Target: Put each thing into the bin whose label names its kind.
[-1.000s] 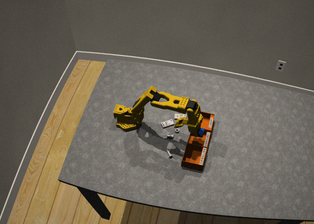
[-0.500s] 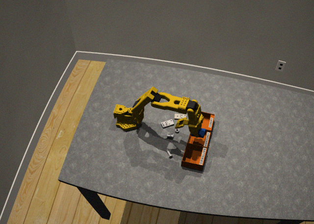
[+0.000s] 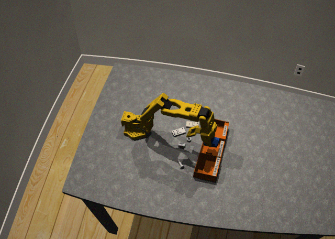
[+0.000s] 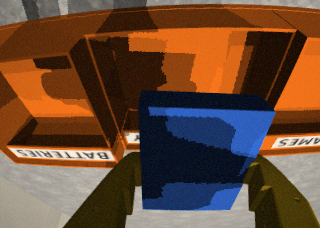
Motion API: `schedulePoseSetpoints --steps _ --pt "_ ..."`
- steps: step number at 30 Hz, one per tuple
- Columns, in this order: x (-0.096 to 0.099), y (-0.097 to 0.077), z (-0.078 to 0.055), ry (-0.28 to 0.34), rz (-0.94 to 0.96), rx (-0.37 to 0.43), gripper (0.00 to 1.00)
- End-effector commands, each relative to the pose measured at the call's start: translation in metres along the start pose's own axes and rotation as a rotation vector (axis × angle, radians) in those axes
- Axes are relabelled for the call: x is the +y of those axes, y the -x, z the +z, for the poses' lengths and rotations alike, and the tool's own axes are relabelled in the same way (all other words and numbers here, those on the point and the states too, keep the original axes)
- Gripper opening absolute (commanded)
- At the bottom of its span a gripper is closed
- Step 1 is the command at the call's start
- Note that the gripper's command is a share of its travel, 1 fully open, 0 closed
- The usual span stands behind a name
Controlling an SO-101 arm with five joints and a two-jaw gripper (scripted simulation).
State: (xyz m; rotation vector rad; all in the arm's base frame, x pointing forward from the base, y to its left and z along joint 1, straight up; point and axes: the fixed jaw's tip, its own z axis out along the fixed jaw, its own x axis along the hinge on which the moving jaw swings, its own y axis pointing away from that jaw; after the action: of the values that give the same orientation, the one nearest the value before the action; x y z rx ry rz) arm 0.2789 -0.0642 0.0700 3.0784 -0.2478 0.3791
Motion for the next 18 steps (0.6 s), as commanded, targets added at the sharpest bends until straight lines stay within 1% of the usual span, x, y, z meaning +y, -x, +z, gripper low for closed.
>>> schedulePoseSetpoints --steps 1,12,18 --pt "0.0024 -0.0069 -0.0123 0.003 0.002 0.053 0.0" --pt "0.0024 -0.0069 -0.0119 0.003 0.002 0.053 0.0" --pt "0.0023 -0.0065 -0.0087 0.003 0.002 0.053 0.0"
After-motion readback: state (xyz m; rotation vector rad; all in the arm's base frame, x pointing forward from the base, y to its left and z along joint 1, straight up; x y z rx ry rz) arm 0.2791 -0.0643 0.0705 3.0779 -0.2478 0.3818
